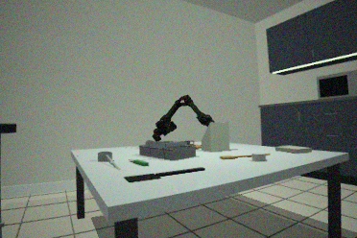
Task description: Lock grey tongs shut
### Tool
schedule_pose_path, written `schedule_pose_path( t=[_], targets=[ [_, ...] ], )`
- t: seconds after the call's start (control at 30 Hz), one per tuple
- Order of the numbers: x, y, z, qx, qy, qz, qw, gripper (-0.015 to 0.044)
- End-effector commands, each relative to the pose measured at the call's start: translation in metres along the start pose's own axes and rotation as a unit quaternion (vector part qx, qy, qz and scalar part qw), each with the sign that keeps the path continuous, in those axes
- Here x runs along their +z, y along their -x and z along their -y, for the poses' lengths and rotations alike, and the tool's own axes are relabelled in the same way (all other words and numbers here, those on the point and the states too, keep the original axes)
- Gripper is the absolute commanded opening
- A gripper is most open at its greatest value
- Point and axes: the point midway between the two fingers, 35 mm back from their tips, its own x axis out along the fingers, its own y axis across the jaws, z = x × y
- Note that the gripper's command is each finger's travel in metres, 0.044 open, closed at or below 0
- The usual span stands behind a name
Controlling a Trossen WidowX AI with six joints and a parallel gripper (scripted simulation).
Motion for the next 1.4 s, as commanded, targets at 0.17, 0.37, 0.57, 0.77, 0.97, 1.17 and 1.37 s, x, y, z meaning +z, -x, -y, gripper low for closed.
schedule_pose_path(
  t=[0.17,0.37,0.57,0.77,0.97,1.17,1.37],
  targets=[
    [0.013,-0.059,-0.028,0.052,-0.074,-0.117,0.989,0.0440],
    [0.019,-0.082,-0.041,0.064,-0.090,-0.164,0.980,0.0440],
    [0.015,-0.123,-0.066,0.043,-0.132,-0.294,0.946,0.0440],
    [0.005,-0.161,-0.097,-0.087,-0.164,-0.447,0.875,0.0440],
    [0.012,-0.191,-0.125,-0.313,-0.129,-0.484,0.807,0.0440],
    [0.022,-0.202,-0.139,-0.407,-0.099,-0.449,0.789,0.0440],
    [0.021,-0.203,-0.140,-0.407,-0.099,-0.449,0.789,0.0440]
  ],
)
